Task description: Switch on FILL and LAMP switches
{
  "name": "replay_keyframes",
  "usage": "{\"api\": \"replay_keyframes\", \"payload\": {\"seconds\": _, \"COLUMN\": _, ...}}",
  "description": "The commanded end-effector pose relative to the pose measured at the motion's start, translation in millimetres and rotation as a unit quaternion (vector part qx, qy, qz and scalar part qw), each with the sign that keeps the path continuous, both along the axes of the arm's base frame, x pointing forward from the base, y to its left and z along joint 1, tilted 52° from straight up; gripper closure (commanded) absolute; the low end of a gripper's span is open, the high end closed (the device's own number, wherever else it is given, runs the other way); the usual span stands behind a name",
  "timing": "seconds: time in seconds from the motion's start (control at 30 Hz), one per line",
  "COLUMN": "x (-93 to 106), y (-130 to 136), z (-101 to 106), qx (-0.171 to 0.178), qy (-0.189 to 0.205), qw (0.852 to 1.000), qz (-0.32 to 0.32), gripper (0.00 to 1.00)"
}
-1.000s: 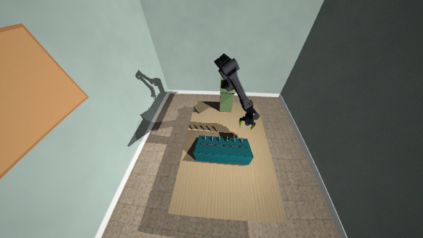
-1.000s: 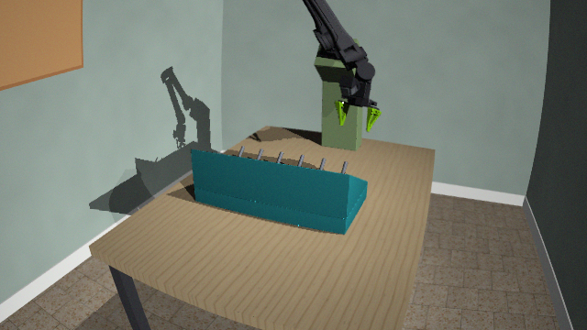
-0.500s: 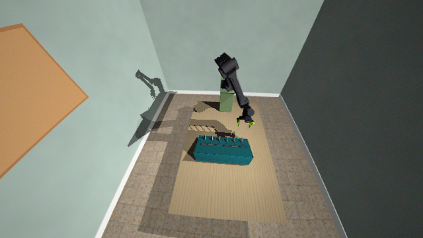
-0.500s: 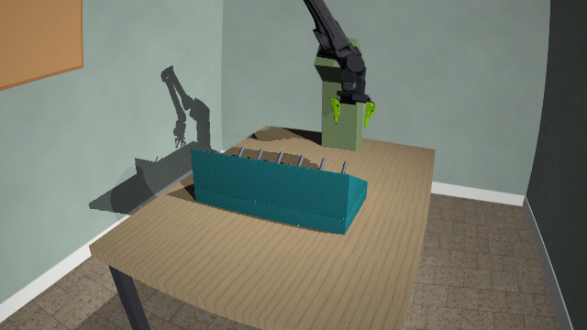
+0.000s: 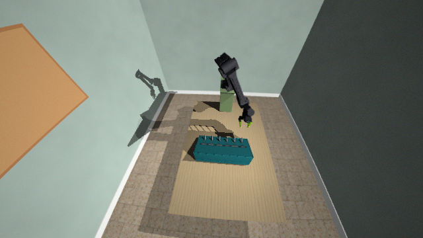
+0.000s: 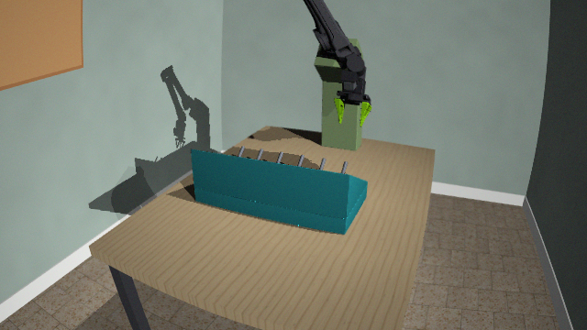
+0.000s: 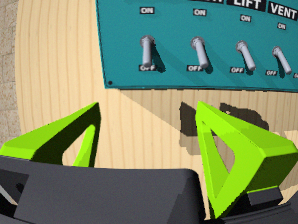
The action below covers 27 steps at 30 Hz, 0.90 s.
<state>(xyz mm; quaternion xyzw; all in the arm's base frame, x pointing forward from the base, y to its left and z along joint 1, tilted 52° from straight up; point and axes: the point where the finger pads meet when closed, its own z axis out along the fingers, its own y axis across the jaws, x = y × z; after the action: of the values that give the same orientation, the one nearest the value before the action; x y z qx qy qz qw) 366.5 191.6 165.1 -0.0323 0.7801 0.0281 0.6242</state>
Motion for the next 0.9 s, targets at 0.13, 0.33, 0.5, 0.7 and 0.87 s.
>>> {"api": "replay_keyframes", "payload": {"seconds": 0.13, "x": -0.5, "y": 3.0, "z": 6.1, "qx": -0.002, "qy": -0.008, "qw": 1.0, "qz": 0.006, "gripper": 0.3}}
{"api": "replay_keyframes", "payload": {"seconds": 0.33, "x": -0.5, "y": 3.0, "z": 6.1, "qx": -0.002, "qy": -0.008, "qw": 1.0, "qz": 0.006, "gripper": 0.3}}
{"api": "replay_keyframes", "payload": {"seconds": 0.5, "x": -0.5, "y": 3.0, "z": 6.1, "qx": -0.002, "qy": -0.008, "qw": 1.0, "qz": 0.006, "gripper": 0.3}}
{"api": "replay_keyframes", "payload": {"seconds": 0.7, "x": -0.5, "y": 3.0, "z": 6.1, "qx": -0.002, "qy": -0.008, "qw": 1.0, "qz": 0.006, "gripper": 0.3}}
{"api": "replay_keyframes", "payload": {"seconds": 0.87, "x": 10.4, "y": 1.9, "z": 29.1, "qx": 0.002, "qy": -0.011, "qw": 1.0, "qz": -0.001, "gripper": 0.3}}
